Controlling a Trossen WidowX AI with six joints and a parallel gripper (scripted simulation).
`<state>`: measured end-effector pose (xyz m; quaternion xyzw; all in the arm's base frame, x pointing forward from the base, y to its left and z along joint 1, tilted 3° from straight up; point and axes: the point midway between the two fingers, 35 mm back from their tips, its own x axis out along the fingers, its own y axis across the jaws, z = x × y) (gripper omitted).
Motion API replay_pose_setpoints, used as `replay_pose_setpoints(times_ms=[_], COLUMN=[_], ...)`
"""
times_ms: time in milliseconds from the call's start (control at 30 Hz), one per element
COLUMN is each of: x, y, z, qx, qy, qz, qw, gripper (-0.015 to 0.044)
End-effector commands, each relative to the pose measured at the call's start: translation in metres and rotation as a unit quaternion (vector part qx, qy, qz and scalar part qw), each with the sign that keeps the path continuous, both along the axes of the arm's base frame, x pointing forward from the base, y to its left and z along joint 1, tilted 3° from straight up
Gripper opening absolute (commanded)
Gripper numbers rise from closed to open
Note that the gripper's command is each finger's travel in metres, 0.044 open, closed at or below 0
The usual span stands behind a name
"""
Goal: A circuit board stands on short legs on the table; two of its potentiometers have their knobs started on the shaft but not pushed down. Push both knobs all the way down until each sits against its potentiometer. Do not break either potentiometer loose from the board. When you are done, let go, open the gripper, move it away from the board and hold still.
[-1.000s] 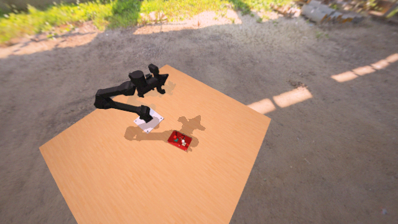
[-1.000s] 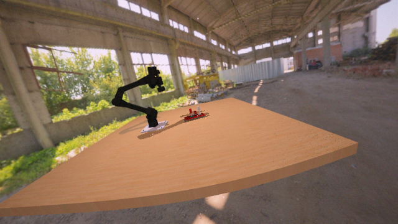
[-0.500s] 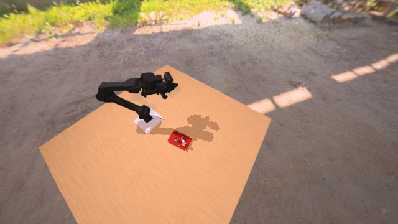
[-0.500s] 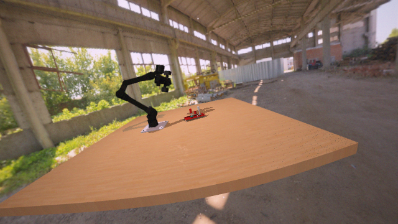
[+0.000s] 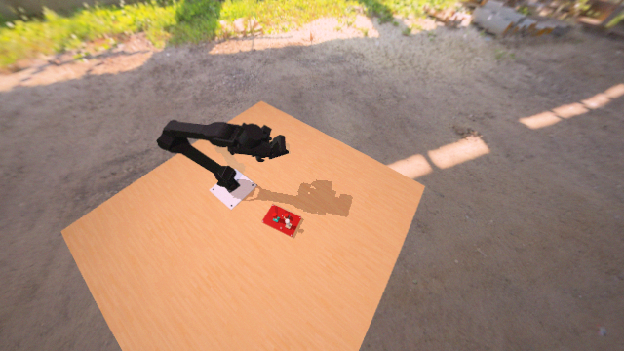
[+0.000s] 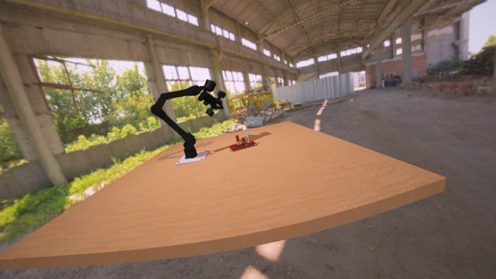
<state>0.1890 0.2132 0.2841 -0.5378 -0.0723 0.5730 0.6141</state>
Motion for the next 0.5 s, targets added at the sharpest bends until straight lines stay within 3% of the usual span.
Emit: replay_pose_setpoints(times_ms=[0,467], x=[0.021,0.069], y=[-0.009,-0.049], z=[-0.011,-0.047], qx=[-0.025,-0.101], qy=[0.049,0.187], qz=[-0.059,-0.230], qw=[0.997,0.949], gripper=[0.0000,0.0000])
